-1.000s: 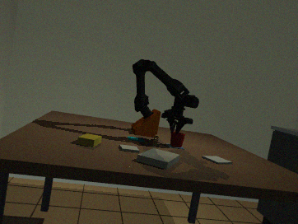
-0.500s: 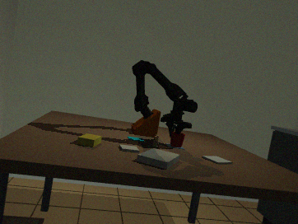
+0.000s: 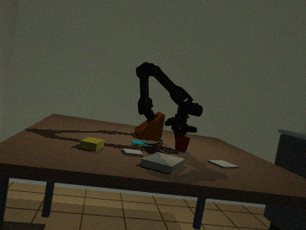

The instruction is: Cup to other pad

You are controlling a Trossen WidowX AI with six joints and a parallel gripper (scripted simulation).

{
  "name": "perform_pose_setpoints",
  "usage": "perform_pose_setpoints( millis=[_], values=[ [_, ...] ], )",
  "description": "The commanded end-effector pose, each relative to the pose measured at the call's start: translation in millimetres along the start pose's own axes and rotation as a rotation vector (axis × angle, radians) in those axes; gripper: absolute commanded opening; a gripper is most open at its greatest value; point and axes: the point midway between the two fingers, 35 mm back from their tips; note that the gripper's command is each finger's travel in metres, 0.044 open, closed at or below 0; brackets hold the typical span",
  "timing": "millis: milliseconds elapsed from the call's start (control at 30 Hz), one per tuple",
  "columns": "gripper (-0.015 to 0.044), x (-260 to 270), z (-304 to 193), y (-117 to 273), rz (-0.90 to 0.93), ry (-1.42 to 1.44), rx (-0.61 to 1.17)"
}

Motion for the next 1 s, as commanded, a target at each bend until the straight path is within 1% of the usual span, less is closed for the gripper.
perform_pose_setpoints(
  millis=[0, 100, 300, 700, 967],
  values=[
    [0.0022, 0, 0, 0, 0.001, 0.000, 0.000],
    [0.0002, 0, 0, 0, 0.001, 0.000, 0.000],
    [0.0000, 1, 0, 4, 0.001, 0.000, 0.000],
    [0.0000, -2, -2, 53, -0.001, 0.005, -0.003],
    [0.0000, -3, -2, 56, -0.001, 0.005, -0.004]
  ],
)
Point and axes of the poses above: the point midway between the two fingers, 35 mm back from their tips, its own y axis back along the fingers, its own x axis across the jaws, z = x × y, and after that the axes turned 2 degrees about y, right-handed
